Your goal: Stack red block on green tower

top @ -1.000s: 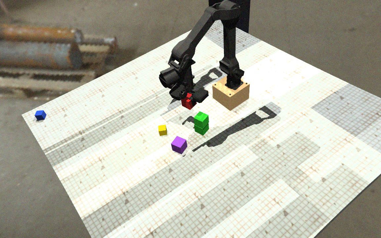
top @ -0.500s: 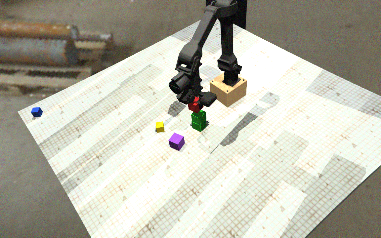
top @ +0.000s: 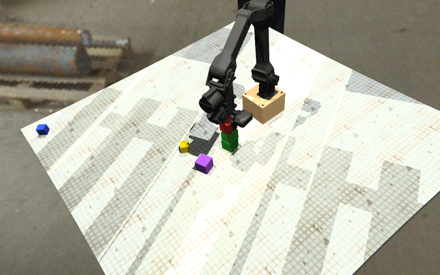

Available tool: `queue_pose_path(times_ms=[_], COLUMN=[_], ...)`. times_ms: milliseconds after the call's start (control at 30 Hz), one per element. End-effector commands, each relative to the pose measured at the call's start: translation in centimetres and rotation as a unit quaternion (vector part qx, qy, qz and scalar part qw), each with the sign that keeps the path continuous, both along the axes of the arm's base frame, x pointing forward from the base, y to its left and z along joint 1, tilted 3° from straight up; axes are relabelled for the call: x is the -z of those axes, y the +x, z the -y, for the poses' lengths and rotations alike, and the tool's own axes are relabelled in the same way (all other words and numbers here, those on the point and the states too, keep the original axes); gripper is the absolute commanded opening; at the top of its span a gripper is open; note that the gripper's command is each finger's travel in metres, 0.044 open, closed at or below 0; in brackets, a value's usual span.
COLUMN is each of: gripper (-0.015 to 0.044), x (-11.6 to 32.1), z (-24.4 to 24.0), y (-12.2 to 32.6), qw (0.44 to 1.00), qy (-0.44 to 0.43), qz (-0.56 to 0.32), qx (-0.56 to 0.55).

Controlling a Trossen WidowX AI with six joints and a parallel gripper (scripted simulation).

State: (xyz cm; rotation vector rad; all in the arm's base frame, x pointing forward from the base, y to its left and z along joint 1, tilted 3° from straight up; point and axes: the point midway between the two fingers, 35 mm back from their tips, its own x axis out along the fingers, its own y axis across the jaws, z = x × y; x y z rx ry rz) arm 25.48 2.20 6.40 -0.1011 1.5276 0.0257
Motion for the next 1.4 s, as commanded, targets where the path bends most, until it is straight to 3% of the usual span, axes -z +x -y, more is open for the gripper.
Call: queue_pose_path(times_ms=[0, 1067, 1367], gripper=[0.0, 0.0, 0.0236], x=[1.32, 0.93, 1.31], z=[0.12, 0.1, 0.06], y=[-0.09, -0.08, -0.12], qw=[1.0, 1.0, 1.0], qy=[-0.003, -0.003, -0.001], qz=[-0.004, -0.004, -0.005], qx=[0.003, 0.003, 0.001])
